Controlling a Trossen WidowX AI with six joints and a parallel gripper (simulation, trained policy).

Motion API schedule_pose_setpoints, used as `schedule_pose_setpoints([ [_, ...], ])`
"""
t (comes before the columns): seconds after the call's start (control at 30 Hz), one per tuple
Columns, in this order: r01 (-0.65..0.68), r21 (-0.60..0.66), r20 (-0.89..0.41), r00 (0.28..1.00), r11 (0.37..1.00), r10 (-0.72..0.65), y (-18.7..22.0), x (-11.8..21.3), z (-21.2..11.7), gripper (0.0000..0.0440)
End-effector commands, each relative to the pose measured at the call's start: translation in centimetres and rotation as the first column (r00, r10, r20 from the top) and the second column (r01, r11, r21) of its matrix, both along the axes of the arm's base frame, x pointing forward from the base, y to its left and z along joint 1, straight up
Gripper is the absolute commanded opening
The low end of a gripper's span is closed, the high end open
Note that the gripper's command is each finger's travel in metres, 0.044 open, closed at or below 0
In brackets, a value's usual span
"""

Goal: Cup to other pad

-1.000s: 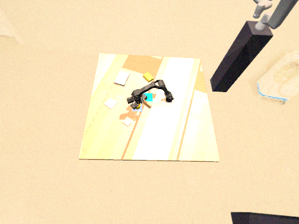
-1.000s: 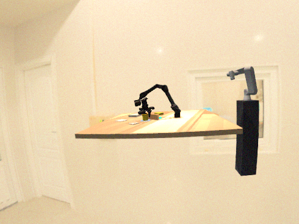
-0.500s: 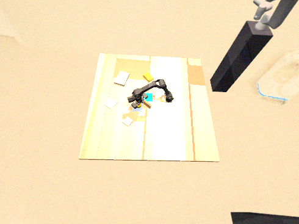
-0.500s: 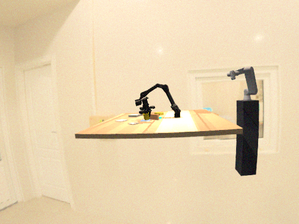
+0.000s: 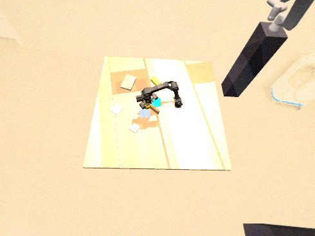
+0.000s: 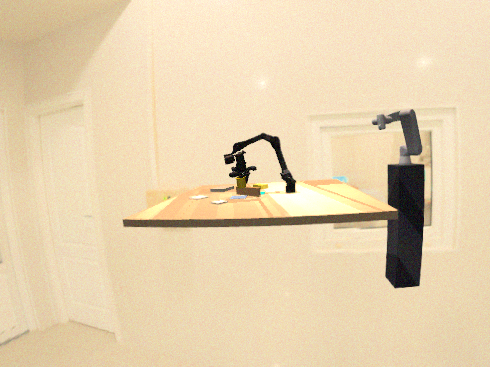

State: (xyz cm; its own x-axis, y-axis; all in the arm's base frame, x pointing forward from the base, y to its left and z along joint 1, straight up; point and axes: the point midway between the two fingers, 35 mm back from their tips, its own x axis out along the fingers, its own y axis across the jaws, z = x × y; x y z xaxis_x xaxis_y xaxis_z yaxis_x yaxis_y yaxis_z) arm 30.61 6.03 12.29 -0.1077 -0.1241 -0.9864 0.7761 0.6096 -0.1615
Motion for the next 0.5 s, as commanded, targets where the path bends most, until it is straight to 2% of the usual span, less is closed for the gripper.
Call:
schedule_pose_setpoints([
  [0.0, 0.035, 0.010, 0.025, 0.999, 0.999, -0.036, -0.7, 0.0, 1.2, 0.0005],
  [0.47, 0.148, 0.028, 0.089, 0.985, 0.989, -0.150, -3.9, 0.1, 3.0, 0.0000],
])
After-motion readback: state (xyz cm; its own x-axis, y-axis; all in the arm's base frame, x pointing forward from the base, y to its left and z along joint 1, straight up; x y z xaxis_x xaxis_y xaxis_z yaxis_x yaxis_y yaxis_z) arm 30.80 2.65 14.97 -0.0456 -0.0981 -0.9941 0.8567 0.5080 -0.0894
